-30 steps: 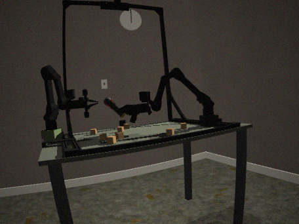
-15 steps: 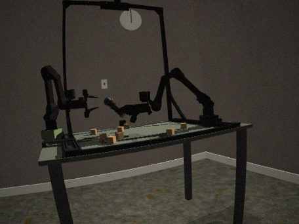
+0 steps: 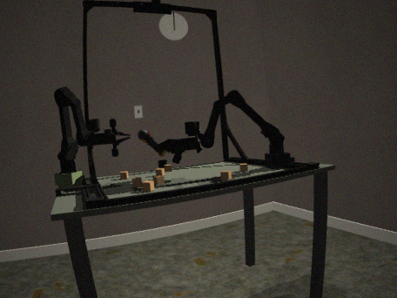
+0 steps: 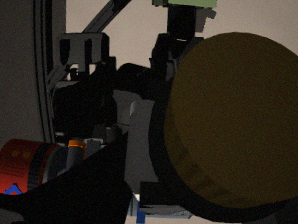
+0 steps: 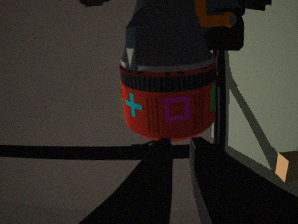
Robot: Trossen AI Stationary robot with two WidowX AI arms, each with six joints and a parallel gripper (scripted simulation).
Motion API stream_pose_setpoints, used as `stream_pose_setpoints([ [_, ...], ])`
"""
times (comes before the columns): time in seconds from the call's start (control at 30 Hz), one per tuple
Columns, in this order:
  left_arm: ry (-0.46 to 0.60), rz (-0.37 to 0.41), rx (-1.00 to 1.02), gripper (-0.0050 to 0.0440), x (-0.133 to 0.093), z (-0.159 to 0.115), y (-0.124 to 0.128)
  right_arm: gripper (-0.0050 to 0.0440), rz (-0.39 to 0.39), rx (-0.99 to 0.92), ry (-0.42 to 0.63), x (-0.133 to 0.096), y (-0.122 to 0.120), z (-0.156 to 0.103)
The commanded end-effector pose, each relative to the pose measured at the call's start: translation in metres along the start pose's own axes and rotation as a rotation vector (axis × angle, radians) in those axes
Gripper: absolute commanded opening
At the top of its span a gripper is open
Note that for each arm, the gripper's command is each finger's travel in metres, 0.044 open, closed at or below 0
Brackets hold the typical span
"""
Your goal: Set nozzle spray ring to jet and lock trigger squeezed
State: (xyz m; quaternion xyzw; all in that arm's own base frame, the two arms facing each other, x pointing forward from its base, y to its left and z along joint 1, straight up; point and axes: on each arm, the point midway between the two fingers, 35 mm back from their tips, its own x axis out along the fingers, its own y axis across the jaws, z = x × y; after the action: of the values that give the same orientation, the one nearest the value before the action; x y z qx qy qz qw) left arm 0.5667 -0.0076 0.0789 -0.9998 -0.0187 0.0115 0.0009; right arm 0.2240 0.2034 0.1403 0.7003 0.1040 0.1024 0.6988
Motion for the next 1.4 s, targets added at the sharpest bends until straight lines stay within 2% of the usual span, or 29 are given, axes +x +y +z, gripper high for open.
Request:
stream_pose_setpoints([
  [0.0,0.023,-0.002,-0.002,0.0,0.0015,-0.0073,0.0002,0.0,0.0,0.0,-0.002,0.0,0.0001,0.0003],
  [0.37,0.023,-0.002,-0.002,0.0,0.0015,-0.0073,0.0002,0.0,0.0,0.0,-0.002,0.0,0.0001,0.0003],
  [0.63,0.023,-0.002,-0.002,0.0,0.0015,-0.0073,0.0002,0.0192,-0.001,-0.001,0.0,-0.0002,-0.0003,0.0002],
  [0.7,0.023,-0.002,-0.002,0.0,0.0015,-0.0073,0.0002,0.0192,-0.001,-0.001,0.0,-0.0002,-0.0003,0.0002],
  [0.9,0.023,-0.002,-0.002,0.0,0.0015,-0.0073,0.0002,0.0336,-0.001,-0.001,0.0,0.0011,-0.0002,0.0004],
  [1.2,0.023,-0.002,-0.002,0.0,0.0015,-0.0073,0.0002,0.012,-0.001,-0.001,-0.002,-0.0003,0.0001,0.0011],
  [1.27,0.023,-0.002,-0.002,0.0,0.0015,-0.0073,0.0002,0.012,-0.001,-0.001,-0.002,-0.0003,0.0001,0.0011],
  [1.37,0.023,-0.002,-0.002,0.0,0.0015,-0.0073,0.0002,0.0048,-0.001,-0.001,-0.002,-0.0003,0.0001,0.0011],
])
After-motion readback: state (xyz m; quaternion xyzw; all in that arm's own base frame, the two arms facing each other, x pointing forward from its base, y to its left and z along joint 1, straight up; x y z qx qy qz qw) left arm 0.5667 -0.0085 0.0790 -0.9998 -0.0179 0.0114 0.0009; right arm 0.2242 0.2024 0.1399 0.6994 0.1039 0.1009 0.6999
